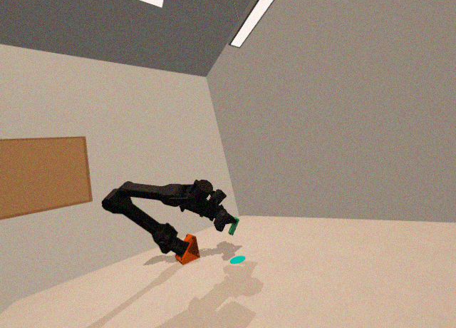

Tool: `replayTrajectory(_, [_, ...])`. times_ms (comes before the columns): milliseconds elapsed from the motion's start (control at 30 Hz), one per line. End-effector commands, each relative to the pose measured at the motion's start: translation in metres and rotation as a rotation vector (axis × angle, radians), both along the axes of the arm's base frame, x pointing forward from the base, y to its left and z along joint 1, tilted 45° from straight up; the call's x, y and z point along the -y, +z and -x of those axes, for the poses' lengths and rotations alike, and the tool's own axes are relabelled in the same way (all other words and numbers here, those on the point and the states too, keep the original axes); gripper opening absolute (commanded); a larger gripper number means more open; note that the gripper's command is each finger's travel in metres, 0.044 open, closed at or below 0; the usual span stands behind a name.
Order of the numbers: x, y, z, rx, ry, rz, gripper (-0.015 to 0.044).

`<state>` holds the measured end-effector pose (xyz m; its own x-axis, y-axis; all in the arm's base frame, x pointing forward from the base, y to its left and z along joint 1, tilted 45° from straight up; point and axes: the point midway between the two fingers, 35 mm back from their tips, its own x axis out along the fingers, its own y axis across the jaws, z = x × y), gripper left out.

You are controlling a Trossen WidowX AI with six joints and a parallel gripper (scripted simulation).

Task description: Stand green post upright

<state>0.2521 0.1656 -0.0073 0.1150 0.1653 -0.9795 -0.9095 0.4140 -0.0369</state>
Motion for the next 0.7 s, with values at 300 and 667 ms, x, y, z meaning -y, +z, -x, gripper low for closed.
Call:
replayTrajectory(300, [0.0028,0.0019,0.0023,0.049,0.029,-0.083,0.0023])
replayTrajectory(667, [0.0041,0.0056,0.0028,0.098,0.053,-0.149,0.0023])
